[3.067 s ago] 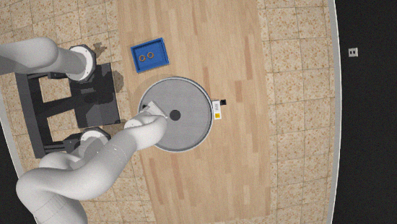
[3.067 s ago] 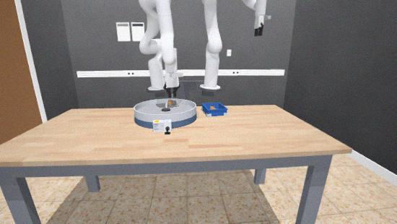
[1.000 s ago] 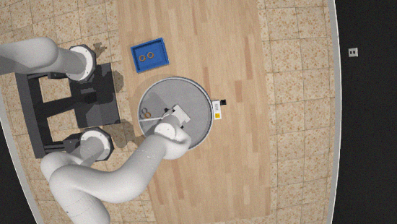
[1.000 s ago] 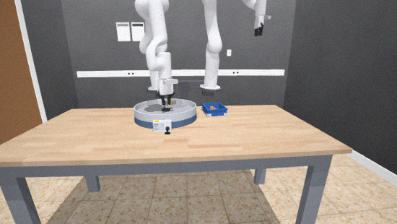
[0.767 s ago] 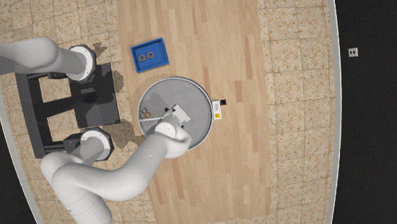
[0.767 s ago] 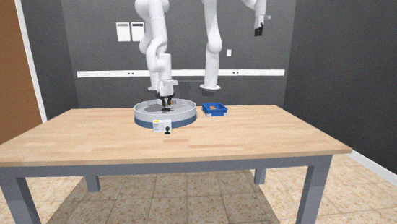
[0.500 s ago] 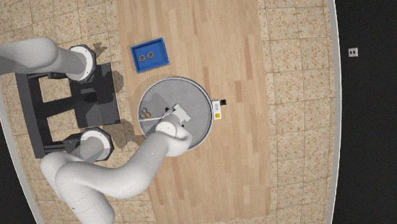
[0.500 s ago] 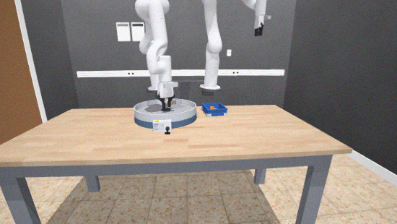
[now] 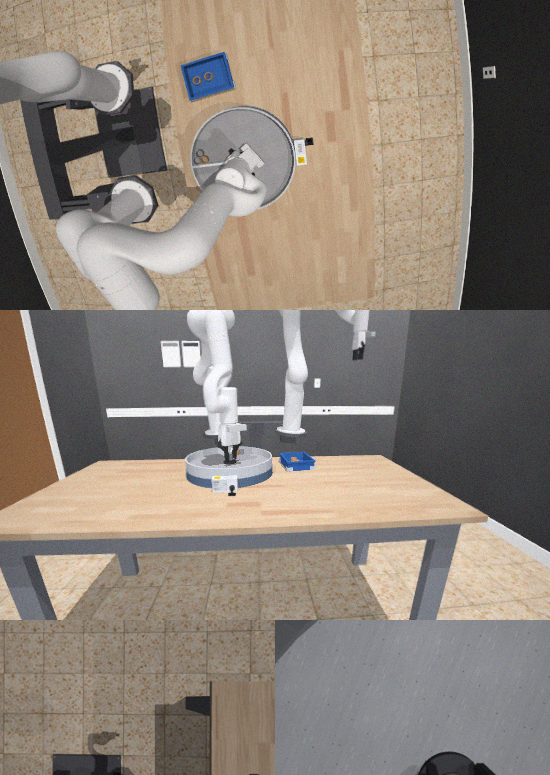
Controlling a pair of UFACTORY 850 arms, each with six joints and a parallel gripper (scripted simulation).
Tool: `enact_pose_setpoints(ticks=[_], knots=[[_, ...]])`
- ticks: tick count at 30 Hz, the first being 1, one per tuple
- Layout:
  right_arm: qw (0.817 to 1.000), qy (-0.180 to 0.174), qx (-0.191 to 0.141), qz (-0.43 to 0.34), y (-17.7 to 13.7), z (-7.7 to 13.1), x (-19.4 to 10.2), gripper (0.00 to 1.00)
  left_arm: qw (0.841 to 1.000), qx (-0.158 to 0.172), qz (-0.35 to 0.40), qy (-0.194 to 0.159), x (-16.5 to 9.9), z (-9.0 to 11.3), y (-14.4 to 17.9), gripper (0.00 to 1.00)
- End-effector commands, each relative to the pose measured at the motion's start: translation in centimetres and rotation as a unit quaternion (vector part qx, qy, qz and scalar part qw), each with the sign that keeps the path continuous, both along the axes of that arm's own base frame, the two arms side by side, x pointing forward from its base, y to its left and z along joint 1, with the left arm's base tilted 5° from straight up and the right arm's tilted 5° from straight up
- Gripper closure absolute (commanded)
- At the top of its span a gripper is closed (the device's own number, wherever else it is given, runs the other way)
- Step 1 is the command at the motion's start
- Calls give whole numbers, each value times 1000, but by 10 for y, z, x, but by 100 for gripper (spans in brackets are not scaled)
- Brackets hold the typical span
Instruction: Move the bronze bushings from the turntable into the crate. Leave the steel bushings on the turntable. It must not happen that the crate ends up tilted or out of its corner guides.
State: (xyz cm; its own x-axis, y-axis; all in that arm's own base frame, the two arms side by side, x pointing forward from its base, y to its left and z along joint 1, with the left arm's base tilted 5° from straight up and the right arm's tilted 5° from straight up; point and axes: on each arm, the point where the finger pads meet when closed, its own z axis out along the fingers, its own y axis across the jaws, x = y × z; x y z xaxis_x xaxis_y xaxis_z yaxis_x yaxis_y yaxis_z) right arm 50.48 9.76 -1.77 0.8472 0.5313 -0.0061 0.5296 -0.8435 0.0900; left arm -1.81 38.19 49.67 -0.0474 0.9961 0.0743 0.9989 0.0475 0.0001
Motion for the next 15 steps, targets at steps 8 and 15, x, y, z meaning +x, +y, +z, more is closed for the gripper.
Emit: enact_pose_setpoints(ticks=[8,15], knots=[[1000,-1,0,0,0,0,1,100,1000,1,0,0,0,1,0,0],[1000,-1,0,0,0,-2,1,100,1000,1,0,0,0,1,0,0]])
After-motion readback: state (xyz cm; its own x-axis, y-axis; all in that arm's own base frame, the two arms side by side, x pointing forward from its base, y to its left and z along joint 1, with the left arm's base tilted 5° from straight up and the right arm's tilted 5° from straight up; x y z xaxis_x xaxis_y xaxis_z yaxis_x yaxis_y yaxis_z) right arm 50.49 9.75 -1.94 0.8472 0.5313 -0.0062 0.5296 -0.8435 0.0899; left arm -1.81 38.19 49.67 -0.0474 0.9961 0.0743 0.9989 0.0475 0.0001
